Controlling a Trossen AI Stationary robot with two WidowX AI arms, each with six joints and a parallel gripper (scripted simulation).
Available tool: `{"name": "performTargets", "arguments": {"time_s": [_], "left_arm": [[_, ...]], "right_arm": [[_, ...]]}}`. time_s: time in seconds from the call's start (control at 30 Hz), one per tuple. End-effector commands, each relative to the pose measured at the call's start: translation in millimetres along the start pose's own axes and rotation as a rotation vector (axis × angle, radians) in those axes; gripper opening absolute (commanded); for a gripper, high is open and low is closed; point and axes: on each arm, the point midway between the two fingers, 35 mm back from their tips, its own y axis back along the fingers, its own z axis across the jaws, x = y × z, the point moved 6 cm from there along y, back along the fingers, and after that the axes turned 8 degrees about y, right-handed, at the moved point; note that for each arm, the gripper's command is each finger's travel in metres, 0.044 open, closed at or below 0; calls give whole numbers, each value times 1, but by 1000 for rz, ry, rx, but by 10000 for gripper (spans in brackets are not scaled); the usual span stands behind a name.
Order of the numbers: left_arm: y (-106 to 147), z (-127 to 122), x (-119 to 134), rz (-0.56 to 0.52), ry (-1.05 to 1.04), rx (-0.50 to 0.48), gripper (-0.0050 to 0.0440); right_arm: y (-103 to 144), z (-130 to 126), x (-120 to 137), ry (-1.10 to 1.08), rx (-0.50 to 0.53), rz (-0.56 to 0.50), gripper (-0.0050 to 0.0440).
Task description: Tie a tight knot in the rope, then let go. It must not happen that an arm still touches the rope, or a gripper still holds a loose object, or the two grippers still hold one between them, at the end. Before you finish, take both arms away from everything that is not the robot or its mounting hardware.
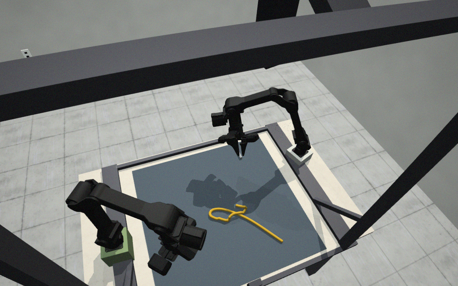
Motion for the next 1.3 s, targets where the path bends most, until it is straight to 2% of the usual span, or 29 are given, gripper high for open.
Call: {"name": "performTargets", "arguments": {"time_s": [0.0,0.3,0.47,0.53,0.63,1.03,1.1,1.27], "left_arm": [[5,0,1,-16,3,-5,100],[5,0,1,-16,3,-5,100],[5,0,1,-16,3,-5,100],[5,0,1,-16,3,-5,100],[5,0,1,-16,3,-5,100],[5,0,1,-16,3,-5,100],[5,0,1,-16,3,-5,100],[5,0,1,-16,3,-5,100]], "right_arm": [[-5,-3,-13,-130,26,46,100],[-46,-9,-51,-439,105,200,100],[-68,-9,-70,-607,178,251,100],[-68,-9,-70,-607,178,251,100],[-86,-7,-86,-746,251,276,100],[-141,7,-130,-1131,492,247,100],[-141,7,-130,-1131,492,247,100],[-165,18,-149,-1297,598,183,100]]}}
